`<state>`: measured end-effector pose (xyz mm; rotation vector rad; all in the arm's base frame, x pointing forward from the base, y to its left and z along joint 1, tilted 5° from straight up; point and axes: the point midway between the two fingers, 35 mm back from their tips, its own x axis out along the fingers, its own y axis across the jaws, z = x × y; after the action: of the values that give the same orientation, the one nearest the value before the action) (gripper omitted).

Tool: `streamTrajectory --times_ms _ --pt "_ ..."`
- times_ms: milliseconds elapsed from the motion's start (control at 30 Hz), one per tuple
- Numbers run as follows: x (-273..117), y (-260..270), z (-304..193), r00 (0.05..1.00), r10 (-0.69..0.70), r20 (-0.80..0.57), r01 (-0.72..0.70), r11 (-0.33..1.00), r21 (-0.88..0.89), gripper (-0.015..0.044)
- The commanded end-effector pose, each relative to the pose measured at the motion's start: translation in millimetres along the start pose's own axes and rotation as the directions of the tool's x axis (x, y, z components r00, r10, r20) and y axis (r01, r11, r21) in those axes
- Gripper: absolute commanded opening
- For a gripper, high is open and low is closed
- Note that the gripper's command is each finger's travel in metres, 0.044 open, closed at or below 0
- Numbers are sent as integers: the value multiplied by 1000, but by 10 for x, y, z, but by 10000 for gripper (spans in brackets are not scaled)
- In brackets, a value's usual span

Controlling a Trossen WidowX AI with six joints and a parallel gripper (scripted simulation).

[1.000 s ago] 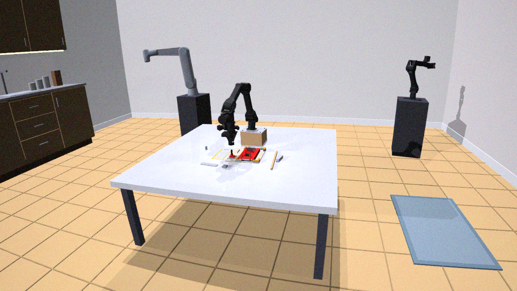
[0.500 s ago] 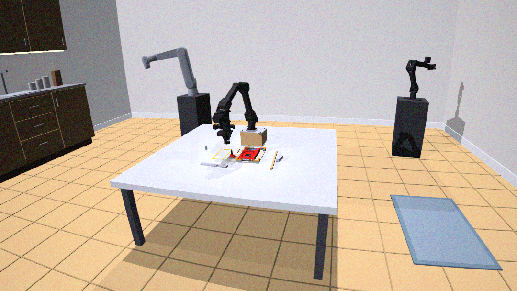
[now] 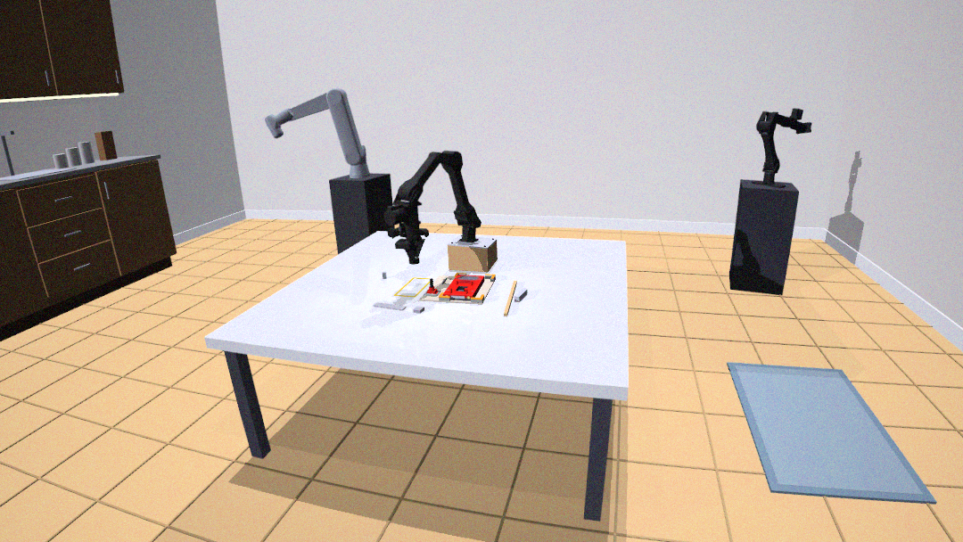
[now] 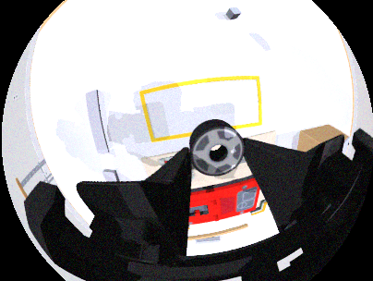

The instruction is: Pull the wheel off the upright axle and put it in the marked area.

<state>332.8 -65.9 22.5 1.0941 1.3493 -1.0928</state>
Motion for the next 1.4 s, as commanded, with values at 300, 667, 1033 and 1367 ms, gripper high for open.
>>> streamTrajectory --times_ms 300,667,1033,1367 --pt "131 -100 138 1000 3 7 -3 1000 -4 0" --pt "573 -75 152 1000 3 7 -3 1000 -4 0" --pt "1033 -105 141 1000 3 7 -3 1000 -4 0" --pt "1003 -120 129 1000 -7 -1 7 1000 -5 236"
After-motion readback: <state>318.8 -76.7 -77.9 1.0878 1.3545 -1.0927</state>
